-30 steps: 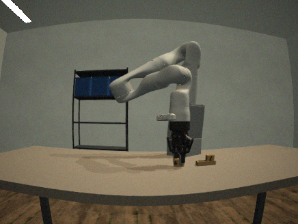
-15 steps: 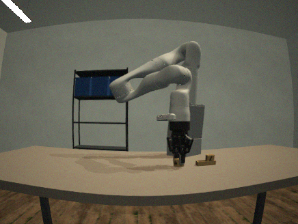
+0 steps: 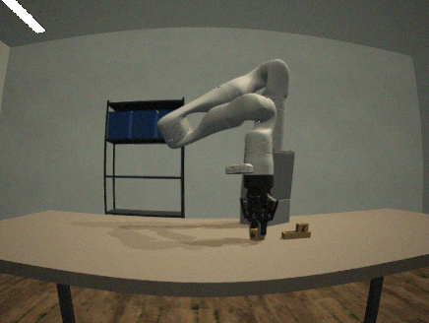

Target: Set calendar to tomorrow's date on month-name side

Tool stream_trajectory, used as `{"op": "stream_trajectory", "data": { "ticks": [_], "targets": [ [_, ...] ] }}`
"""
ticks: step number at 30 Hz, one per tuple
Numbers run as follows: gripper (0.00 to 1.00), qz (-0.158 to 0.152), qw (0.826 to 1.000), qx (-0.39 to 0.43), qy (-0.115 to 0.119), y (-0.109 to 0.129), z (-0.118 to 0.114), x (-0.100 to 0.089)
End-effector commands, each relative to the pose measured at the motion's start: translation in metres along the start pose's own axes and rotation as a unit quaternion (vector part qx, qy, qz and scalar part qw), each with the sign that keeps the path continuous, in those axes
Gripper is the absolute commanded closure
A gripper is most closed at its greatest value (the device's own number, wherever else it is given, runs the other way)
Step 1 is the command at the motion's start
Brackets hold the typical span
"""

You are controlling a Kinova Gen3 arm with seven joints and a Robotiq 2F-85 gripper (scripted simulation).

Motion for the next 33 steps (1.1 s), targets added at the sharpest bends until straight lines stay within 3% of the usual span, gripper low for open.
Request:
{"op": "stream_trajectory", "data": {
  "ticks": [1, 7, 20, 33],
  "targets": [
    [0.74, 0.000, 1.000, 0.000, 0.000, 0.0004, -0.0002, -0.0004],
    [0.74, 0.000, 1.000, 0.000, 0.000, 0.0004, -0.0002, -0.0004],
    [0.54, 0.000, 1.000, 0.000, 0.000, 0.0004, -0.0002, -0.0004],
    [0.54, 0.000, 1.000, 0.000, 0.000, 0.0004, -0.0002, -0.0013]
  ]
}}
Point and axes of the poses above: the point where the finger pads meet when closed, its own x axis out along the fingers, its own z axis across the jaws, y = z × x, the point moved 8 cm from there along -x, back along the fingers, and after that the axes turned 15 degrees about x, right-handed, at the moved point
